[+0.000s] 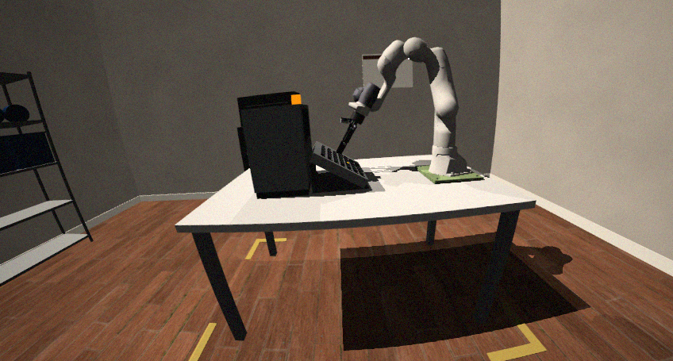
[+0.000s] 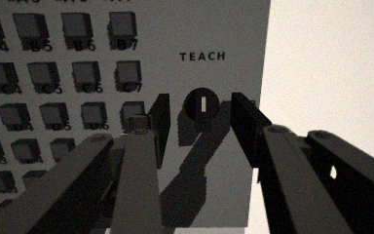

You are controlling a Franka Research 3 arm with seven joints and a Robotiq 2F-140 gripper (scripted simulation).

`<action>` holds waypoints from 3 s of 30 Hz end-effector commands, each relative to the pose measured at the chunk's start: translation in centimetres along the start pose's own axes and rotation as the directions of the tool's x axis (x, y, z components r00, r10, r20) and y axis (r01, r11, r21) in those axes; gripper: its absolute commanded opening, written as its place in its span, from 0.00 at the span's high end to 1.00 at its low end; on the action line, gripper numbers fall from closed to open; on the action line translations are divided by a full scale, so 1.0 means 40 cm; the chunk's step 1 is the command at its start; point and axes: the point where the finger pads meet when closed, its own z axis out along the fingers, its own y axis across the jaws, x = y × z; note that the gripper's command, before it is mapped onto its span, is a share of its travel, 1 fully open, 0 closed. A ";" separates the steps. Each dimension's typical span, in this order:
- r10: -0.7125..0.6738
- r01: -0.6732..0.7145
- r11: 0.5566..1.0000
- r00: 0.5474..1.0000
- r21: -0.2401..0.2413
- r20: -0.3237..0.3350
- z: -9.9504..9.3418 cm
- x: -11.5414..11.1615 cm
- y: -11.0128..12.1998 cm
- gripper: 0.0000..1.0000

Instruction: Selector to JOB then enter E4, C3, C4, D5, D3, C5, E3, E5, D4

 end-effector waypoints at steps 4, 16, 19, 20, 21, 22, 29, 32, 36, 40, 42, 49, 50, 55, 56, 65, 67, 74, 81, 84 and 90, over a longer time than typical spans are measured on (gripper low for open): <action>-0.006 0.006 1.000 1.000 -0.004 -0.003 0.002 0.002 0.004 0.60; -0.006 0.006 1.000 1.000 -0.004 -0.003 0.002 0.002 0.004 0.60; -0.006 0.006 1.000 1.000 -0.004 -0.003 0.002 0.002 0.004 0.60; -0.006 0.006 1.000 1.000 -0.004 -0.003 0.002 0.002 0.004 0.60; -0.006 0.006 1.000 1.000 -0.004 -0.003 0.002 0.002 0.004 0.60; -0.006 0.006 1.000 1.000 -0.004 -0.003 0.002 0.002 0.004 0.60; -0.006 0.006 1.000 1.000 -0.004 -0.003 0.002 0.002 0.004 0.60; -0.006 0.006 1.000 1.000 -0.004 -0.003 0.002 0.002 0.004 0.90; -0.006 0.006 1.000 1.000 -0.004 -0.003 0.002 0.002 0.004 0.90; -0.006 0.006 1.000 1.000 -0.004 -0.003 0.002 0.002 0.004 0.90; -0.006 0.006 1.000 1.000 -0.004 -0.003 0.002 0.002 0.004 0.90; -0.006 0.006 1.000 1.000 -0.004 -0.003 0.002 0.002 0.004 0.90; -0.006 0.006 1.000 1.000 -0.004 -0.003 0.002 0.002 0.004 0.90; -0.006 0.006 1.000 1.000 -0.004 -0.003 0.002 0.002 0.004 0.90; -0.006 0.006 1.000 1.000 -0.004 -0.003 0.002 0.002 0.004 0.90; -0.006 0.006 1.000 1.000 -0.004 -0.003 0.002 0.002 0.004 0.90; -0.006 0.006 1.000 1.000 -0.004 -0.003 0.002 0.002 0.004 0.90; 0.001 -0.001 1.000 1.000 -0.004 -0.003 0.002 0.002 0.004 0.90; 0.043 -0.043 0.999 0.999 -0.004 -0.003 0.002 0.002 0.004 0.90; 0.077 -0.077 0.997 0.997 -0.004 -0.003 0.002 0.002 0.004 0.90; 0.157 -0.157 0.988 0.988 -0.003 -0.003 0.002 0.002 0.004 0.90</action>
